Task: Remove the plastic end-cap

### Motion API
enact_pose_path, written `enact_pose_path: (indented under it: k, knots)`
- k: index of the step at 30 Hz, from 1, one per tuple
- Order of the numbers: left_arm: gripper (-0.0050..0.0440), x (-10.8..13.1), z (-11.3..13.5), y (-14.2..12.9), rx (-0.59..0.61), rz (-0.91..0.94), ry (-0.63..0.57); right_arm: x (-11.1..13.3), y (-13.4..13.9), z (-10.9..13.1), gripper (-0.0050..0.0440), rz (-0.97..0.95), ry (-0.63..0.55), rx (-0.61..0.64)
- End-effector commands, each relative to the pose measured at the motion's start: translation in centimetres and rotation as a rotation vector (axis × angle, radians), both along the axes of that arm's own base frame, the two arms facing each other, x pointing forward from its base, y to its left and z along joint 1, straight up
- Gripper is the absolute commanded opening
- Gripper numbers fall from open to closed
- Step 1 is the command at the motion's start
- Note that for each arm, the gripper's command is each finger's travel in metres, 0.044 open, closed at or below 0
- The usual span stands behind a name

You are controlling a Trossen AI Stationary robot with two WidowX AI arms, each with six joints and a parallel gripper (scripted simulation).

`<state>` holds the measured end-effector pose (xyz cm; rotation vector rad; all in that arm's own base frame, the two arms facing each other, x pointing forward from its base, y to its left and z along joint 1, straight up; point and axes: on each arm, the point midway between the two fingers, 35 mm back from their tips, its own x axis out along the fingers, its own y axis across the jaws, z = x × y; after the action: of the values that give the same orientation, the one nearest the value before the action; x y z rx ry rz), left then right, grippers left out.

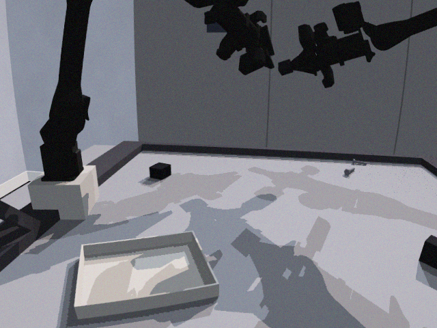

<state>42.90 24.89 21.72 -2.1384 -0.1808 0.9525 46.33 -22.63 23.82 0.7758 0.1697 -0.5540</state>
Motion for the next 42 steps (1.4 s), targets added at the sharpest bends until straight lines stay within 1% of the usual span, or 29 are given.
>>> enact_pose_path:
  k: [1, 5, 42]
  knots:
    - [0.0215, 0.2, 1.7, 0.0, 0.020, -0.003, -0.033, -0.1, 0.0, 1.8, 0.0000, -0.003, -0.035, -0.016]
    - [0.0215, 0.2, 1.8, 0.0, 0.022, -0.003, -0.035, -0.1, 0.0, 1.8, 0.0000, -0.003, -0.035, -0.016]
    - [0.0215, 2.6, -0.2, 1.4, 0.021, -0.003, -0.031, -0.1, 0.0, 1.8, 0.0000, -0.003, -0.035, -0.016]
